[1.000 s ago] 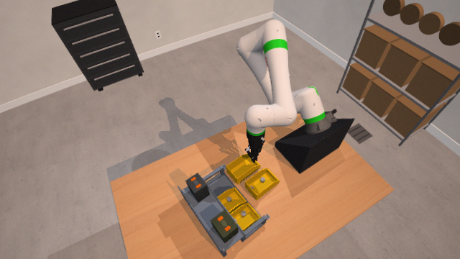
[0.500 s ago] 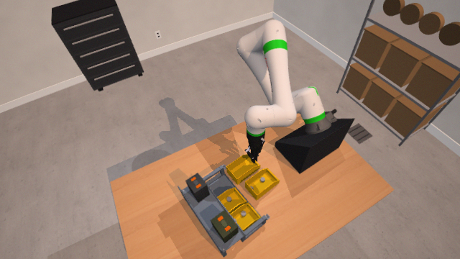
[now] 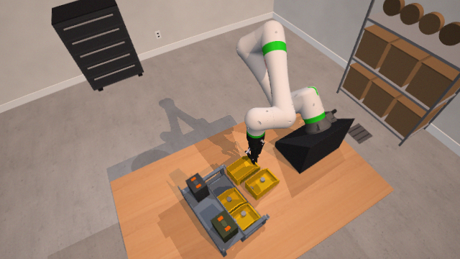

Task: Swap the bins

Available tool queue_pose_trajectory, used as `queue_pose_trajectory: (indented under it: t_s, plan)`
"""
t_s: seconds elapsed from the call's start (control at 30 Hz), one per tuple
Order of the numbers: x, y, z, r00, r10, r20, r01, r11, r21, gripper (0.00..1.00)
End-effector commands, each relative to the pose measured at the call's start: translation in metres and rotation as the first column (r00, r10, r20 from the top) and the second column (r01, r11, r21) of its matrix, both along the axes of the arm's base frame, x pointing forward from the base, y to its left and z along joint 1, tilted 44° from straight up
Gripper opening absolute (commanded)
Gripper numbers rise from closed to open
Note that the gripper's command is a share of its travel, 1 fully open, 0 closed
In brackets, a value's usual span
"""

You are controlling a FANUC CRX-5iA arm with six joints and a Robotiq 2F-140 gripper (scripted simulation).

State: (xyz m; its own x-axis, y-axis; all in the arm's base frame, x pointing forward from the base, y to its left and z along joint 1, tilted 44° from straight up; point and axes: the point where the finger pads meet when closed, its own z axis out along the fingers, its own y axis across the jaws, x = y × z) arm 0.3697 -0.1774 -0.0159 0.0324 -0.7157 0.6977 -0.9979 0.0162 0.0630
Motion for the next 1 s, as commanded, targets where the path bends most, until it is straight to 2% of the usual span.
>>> queue_pose_trajectory:
  t_s: [0.0, 0.63, 0.67, 0.97]
  plan:
    - [0.0006, -0.0011, -0.0013, 1.0, 0.001, 0.001, -0.001, 1.0, 0.0, 0.1]
    - [0.0005, -0.0024, -0.0027, 1.0, 0.001, 0.001, -0.001, 1.0, 0.0, 0.1]
    - [0.0005, -0.0024, -0.0027, 1.0, 0.001, 0.001, -0.001, 1.0, 0.0, 0.62]
    - [0.0005, -0.0024, -0.0027, 1.0, 0.001, 0.001, -0.001, 1.0, 0.0, 0.62]
